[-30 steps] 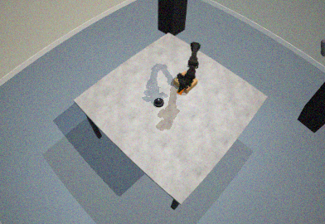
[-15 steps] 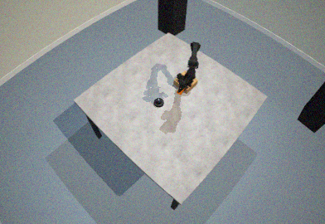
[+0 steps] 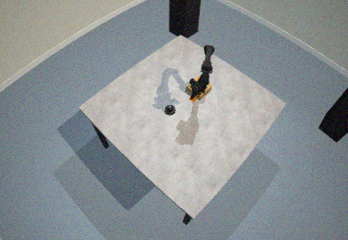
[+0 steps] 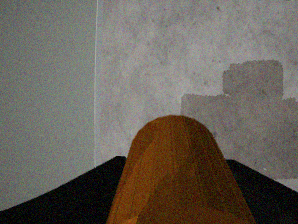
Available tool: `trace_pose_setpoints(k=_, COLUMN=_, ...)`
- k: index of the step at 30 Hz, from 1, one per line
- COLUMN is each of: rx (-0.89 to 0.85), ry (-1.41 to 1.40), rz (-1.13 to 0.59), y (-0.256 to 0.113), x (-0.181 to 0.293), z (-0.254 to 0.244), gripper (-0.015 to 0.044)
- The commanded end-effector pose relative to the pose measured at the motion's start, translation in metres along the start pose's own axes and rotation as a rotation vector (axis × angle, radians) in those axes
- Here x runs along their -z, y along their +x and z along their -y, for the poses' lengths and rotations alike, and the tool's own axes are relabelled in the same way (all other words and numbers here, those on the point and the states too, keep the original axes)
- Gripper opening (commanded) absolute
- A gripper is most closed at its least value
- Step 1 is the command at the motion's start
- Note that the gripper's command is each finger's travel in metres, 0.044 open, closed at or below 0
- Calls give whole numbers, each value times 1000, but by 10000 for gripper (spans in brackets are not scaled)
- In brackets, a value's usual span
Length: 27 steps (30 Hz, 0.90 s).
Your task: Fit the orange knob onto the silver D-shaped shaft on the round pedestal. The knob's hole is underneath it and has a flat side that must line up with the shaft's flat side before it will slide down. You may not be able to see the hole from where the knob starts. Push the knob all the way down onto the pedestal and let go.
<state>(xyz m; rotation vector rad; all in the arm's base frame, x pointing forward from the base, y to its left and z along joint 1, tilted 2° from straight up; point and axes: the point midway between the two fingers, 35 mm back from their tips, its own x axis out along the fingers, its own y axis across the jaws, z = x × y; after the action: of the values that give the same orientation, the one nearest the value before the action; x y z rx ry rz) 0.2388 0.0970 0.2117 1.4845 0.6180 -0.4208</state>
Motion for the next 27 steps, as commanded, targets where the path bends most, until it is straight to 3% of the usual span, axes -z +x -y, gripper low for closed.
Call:
trace_pose_setpoints(k=1, rx=-2, ry=12, rz=-4, y=-1, x=1, z=-3, gripper=0)
trace_pose_setpoints(k=27, rx=494, ry=12, rz=-8, y=40, x=2, z=24, gripper=0)
